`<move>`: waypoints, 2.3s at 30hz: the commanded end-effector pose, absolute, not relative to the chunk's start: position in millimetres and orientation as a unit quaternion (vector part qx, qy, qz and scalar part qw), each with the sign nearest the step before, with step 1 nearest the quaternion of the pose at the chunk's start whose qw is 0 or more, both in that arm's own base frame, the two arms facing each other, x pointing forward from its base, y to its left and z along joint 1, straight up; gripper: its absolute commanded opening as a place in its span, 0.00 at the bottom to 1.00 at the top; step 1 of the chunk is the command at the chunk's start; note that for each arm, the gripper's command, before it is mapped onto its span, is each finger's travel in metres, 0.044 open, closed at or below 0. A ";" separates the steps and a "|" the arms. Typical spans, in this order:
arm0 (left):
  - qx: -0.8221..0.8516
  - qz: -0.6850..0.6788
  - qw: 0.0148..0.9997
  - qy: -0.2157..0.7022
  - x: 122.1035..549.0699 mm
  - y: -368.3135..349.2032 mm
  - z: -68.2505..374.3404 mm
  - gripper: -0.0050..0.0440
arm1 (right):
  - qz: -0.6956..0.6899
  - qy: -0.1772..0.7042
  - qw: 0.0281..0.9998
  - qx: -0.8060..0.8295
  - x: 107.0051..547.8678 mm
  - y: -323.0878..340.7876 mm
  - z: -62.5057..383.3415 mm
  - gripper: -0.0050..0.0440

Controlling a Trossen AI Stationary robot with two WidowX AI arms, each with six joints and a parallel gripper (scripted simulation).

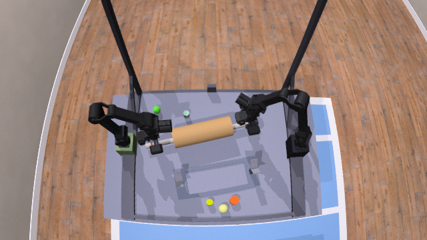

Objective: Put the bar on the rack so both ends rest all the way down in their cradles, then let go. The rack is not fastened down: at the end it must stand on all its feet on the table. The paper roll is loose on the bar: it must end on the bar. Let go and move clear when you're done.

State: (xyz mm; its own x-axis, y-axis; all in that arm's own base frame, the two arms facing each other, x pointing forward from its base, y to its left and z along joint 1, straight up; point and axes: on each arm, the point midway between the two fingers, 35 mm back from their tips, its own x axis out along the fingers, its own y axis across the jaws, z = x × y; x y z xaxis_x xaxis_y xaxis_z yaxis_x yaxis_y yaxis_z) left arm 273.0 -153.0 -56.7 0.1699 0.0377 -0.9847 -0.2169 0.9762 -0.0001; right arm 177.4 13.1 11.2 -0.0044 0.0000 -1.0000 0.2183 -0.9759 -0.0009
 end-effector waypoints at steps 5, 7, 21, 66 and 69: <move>-0.070 0.083 0.763 0.638 273.7 -152.7 -56.0 0.20 | -0.697 0.076 0.078 0.709 182.7 13.7 15.1 0.92; -0.070 0.083 0.763 0.638 273.6 -152.4 -56.0 0.20 | -0.696 0.076 0.078 0.709 183.3 13.8 15.6 0.92; -0.068 0.085 0.762 0.638 273.0 -151.3 -56.4 0.20 | -0.695 0.076 0.078 0.711 184.0 13.8 16.5 0.92; -0.069 0.084 0.763 0.637 273.5 -151.8 -56.4 0.20 | -0.700 0.078 0.080 0.706 178.5 11.7 -36.1 0.20; -0.069 0.084 0.763 0.637 273.5 -151.8 -56.4 0.20 | -0.701 0.078 0.079 0.705 178.3 11.7 -36.4 0.20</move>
State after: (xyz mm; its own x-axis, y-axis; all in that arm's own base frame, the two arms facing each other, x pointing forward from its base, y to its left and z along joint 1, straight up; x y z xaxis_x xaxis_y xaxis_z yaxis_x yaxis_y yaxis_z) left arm 273.1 -153.1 -56.4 0.1705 0.0365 -0.9847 -0.2167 0.9762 -0.0014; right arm 178.6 12.8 -37.5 0.0010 0.0000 -1.0000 0.2207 -0.9753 0.0003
